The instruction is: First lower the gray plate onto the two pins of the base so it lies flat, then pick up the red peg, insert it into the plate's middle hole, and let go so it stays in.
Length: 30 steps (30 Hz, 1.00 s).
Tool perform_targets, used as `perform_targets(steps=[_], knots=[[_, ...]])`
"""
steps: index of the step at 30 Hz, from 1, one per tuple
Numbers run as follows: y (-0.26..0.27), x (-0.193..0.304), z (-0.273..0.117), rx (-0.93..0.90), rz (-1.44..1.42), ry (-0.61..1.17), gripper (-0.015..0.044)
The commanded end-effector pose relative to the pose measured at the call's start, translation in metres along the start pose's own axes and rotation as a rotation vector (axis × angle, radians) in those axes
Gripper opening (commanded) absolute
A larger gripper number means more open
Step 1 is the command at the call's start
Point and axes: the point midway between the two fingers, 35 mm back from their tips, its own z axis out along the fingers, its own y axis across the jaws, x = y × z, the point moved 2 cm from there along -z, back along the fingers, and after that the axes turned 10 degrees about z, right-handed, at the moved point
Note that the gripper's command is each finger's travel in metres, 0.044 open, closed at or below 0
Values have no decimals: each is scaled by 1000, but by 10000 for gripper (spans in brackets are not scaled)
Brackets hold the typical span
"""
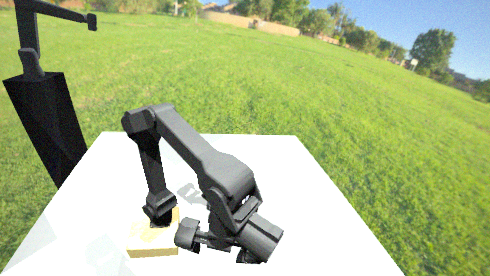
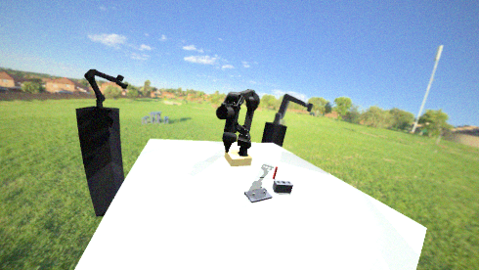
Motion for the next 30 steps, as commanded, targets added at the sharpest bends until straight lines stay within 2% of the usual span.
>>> perform_targets(steps=[1, 6, 13, 21, 30], knots=[[-2, 0, -3, 14, -39, -14, 440], [-9, -15, -1, 11, -36, -28, 440], [-34, -80, 2, -7, -28, -62, 440], [-51, -186, 5, -5, -32, -48, 440], [-20, -313, 10, 14, -35, -44, 440]])
